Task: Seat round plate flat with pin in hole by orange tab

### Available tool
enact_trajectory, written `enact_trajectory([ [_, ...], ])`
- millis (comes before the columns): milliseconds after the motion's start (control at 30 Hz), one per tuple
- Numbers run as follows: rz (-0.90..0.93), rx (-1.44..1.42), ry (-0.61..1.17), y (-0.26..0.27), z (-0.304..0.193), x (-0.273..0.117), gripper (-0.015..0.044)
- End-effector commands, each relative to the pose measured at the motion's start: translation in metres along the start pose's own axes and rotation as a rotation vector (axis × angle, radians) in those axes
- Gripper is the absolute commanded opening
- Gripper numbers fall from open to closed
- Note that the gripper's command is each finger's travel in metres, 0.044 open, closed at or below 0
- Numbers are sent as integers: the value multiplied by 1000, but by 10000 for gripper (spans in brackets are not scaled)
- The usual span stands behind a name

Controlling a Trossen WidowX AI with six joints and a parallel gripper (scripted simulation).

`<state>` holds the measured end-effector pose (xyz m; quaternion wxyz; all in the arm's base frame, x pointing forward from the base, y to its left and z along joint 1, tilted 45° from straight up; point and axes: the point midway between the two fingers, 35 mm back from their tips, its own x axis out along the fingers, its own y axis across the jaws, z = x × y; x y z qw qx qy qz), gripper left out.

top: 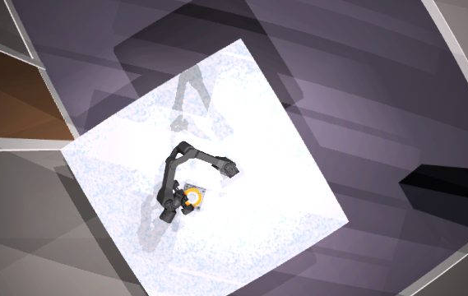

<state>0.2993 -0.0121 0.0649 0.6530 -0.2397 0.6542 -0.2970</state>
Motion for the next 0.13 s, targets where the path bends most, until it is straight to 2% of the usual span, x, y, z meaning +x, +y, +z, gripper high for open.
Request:
enact_trajectory([
  [0, 0, -4, -1, 0, 0, 0, 0],
  [100, 0, -4, -1, 0, 0, 0, 0],
])
